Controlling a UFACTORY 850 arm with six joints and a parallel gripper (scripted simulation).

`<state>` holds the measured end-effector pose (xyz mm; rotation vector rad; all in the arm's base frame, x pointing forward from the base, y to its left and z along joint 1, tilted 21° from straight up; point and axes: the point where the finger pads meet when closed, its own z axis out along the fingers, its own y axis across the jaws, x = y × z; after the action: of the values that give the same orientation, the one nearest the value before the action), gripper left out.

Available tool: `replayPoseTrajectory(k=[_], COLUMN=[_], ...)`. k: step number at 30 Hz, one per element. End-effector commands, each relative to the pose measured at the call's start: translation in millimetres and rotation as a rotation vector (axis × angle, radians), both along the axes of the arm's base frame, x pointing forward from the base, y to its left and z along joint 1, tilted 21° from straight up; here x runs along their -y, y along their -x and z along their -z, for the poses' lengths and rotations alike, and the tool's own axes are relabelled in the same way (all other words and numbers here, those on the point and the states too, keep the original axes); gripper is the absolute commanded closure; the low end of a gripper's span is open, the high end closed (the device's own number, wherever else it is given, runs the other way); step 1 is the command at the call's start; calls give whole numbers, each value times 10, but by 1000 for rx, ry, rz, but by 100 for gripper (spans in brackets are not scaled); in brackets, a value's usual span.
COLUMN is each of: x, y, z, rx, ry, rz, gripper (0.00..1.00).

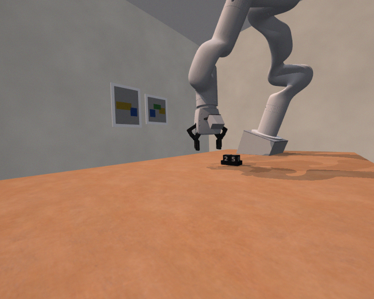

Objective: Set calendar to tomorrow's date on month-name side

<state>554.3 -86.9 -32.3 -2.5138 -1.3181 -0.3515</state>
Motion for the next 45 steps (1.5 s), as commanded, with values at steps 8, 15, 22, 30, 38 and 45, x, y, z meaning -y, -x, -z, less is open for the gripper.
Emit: replayPoseTrajectory(k=[8,15,22,30,38,45], x=[5,0,-31,-35,-68,-70], y=[-8,30,240,265,489,499], z=[-7,-4,16,18,39,41], rx=[-1,-84,-91,-147,-184,-208], ry=[0,-20,-22,-35,-44,-49], rz=[7,225,244,391,488,550], gripper=[0,0,0,0,0,0])
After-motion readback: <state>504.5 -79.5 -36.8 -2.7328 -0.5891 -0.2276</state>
